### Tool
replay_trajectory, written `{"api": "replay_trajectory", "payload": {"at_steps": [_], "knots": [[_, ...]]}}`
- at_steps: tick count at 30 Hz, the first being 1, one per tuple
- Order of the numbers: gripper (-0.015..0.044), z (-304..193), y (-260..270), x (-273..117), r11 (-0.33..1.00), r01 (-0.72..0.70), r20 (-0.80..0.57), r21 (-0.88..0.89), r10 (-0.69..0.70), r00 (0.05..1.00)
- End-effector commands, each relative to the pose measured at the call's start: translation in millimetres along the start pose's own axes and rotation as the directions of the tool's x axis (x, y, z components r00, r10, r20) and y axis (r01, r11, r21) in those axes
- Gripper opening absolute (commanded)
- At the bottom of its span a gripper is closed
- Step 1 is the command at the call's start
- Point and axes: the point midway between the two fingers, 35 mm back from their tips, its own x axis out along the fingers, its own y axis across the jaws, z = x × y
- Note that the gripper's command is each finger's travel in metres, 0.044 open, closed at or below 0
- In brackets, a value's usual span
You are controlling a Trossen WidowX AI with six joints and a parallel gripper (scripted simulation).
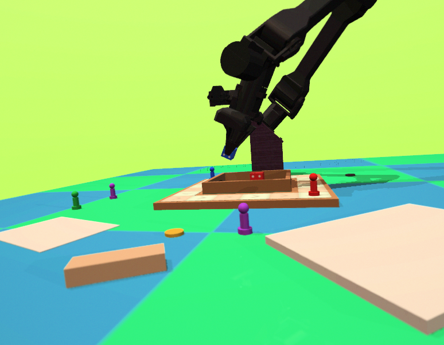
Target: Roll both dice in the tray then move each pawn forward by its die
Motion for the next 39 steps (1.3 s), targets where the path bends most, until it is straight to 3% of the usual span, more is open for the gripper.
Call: {"api": "replay_trajectory", "payload": {"at_steps": [1,10,15,24,39], "knots": [[0.0000,0.6,0.6,-1.6,1.000,-0.025,0.131,0.010,0.023,0.991],[0.0000,-0.6,-0.9,0.8,0.992,-0.124,0.373,0.020,0.108,0.921],[0.0000,-2.0,10.2,-5.4,0.992,-0.128,0.377,0.020,0.111,0.919],[0.0000,-8.7,74.3,-60.4,0.991,-0.132,0.378,0.019,0.115,0.919],[0.0000,-10.1,73.3,-60.3,0.991,-0.135,0.374,0.019,0.119,0.920]]}}
